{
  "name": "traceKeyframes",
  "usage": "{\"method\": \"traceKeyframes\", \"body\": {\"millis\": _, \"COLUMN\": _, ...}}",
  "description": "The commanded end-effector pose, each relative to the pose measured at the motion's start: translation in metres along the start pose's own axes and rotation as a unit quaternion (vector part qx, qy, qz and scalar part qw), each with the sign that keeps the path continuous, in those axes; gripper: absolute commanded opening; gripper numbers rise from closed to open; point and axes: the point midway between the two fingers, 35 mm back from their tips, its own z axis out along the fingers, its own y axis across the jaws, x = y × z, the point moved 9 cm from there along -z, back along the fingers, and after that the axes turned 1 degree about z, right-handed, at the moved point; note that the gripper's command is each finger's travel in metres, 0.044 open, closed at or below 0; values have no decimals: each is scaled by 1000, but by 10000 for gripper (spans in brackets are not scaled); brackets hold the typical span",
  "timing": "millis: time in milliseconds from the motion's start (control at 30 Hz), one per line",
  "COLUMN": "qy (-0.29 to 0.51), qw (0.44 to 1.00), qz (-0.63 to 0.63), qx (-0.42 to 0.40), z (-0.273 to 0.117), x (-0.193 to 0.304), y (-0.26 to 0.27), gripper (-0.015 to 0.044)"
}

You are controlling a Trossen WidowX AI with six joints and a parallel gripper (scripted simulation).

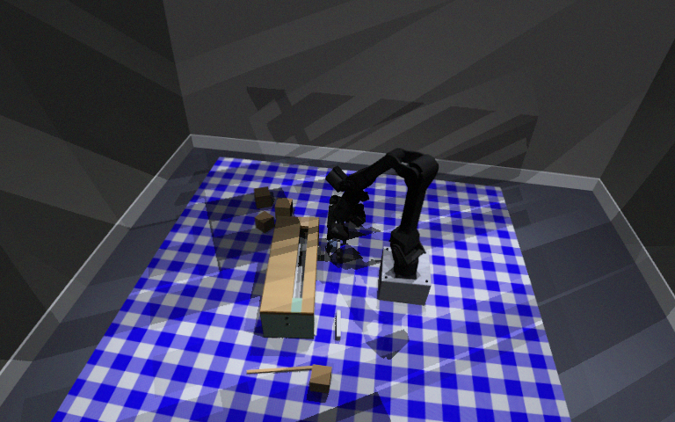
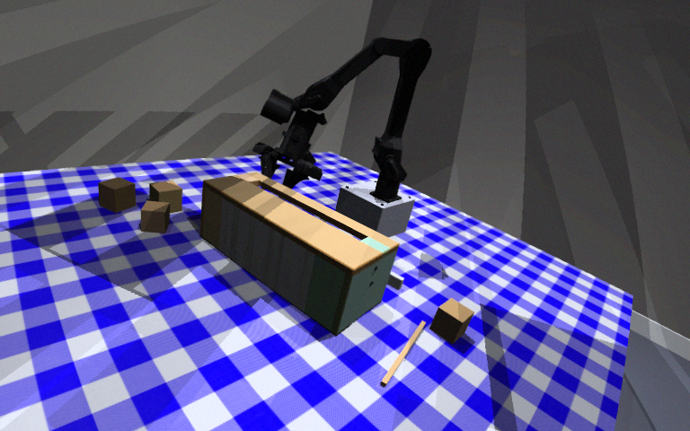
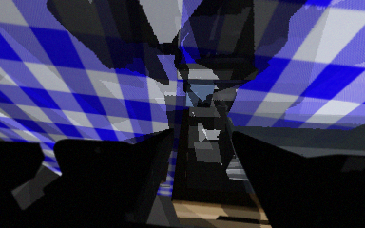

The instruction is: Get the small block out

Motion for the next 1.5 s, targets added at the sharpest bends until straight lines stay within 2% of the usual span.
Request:
{"method": "traceKeyframes", "body": {"millis": 0, "qy": 3, "qw": 1000, "qz": 0, "qx": -2, "z": 11, "x": -5, "y": -3, "gripper": 285}}
{"method": "traceKeyframes", "body": {"millis": 1400, "qy": 2, "qw": 1000, "qz": 0, "qx": -2, "z": 65, "x": -31, "y": 1, "gripper": 285}}
{"method": "traceKeyframes", "body": {"millis": 1467, "qy": 2, "qw": 1000, "qz": 0, "qx": -2, "z": 65, "x": -31, "y": 1, "gripper": 233}}
